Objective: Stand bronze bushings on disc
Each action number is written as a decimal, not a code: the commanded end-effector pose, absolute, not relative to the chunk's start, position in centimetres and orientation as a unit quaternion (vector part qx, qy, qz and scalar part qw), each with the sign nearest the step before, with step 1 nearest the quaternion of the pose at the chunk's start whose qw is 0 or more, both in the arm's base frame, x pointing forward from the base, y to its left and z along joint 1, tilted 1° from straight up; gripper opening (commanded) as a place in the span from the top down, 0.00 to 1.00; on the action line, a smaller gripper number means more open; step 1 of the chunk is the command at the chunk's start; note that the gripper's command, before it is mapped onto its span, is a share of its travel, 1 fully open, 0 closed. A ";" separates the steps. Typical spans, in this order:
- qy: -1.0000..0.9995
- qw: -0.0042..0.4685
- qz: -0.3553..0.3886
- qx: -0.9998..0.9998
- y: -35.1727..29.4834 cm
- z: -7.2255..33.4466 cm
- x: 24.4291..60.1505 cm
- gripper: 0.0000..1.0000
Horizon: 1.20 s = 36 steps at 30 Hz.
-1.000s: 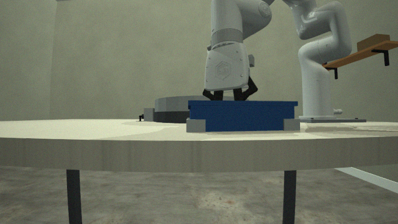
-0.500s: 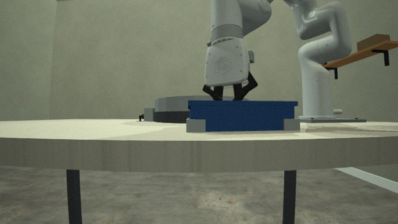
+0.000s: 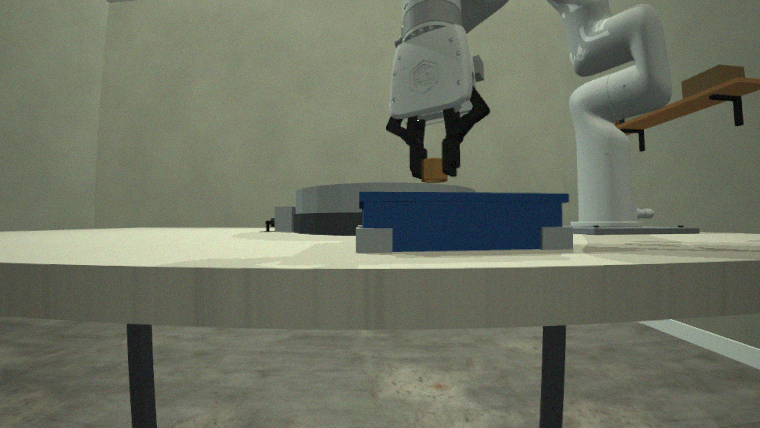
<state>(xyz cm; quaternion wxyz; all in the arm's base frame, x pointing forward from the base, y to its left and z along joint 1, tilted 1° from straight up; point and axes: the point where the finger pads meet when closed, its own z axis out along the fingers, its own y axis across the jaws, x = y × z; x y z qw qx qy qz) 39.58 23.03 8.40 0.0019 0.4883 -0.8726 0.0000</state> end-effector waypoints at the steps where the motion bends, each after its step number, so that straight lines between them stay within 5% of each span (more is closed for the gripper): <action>1: -0.873 0.002 0.000 0.488 23.0 10.0 39.6 1.00; 12: -0.873 0.002 0.000 0.488 23.1 13.1 39.6 1.00; 36: -0.873 0.002 0.000 0.488 22.5 13.3 39.6 1.00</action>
